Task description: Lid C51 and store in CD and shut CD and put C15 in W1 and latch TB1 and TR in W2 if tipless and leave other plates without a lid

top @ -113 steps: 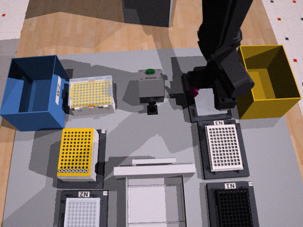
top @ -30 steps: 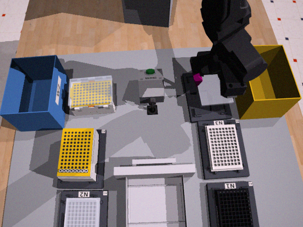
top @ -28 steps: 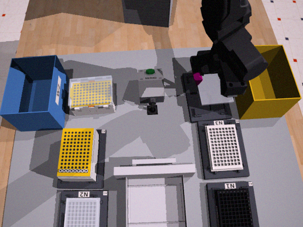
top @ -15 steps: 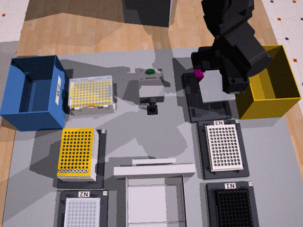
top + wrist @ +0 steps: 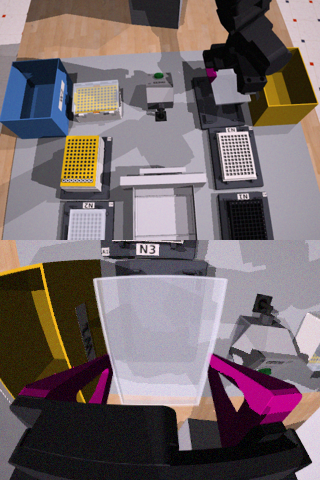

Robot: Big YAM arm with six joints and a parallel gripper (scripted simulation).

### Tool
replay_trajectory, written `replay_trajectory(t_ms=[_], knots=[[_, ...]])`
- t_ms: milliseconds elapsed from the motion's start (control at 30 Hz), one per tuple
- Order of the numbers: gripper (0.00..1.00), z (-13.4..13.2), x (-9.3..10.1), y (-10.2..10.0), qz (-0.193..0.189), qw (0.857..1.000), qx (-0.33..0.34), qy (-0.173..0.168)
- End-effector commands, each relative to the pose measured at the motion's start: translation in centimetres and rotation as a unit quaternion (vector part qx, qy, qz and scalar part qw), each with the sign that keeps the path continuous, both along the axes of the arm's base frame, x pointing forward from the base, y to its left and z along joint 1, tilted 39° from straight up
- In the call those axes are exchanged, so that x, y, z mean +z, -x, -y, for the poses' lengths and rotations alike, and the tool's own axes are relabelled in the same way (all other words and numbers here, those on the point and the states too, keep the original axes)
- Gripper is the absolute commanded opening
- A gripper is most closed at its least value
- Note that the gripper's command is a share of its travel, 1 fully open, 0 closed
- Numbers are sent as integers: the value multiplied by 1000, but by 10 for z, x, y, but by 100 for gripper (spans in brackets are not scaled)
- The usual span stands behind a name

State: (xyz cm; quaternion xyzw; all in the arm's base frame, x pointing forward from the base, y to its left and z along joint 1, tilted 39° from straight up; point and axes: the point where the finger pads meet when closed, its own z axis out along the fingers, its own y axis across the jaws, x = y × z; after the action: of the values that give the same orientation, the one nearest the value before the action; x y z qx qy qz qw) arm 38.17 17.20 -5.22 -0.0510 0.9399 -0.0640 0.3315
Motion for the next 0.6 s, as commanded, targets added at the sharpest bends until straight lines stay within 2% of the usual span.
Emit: replay_trajectory(t_ms=[0, 400, 567], knots=[[0, -4, 7, 10, 1, 1000, 2, -4], [0, -5, 20, 19, 2, 1000, 2, -5], [0, -1, 16, 20, -3, 1000, -2, -2]])
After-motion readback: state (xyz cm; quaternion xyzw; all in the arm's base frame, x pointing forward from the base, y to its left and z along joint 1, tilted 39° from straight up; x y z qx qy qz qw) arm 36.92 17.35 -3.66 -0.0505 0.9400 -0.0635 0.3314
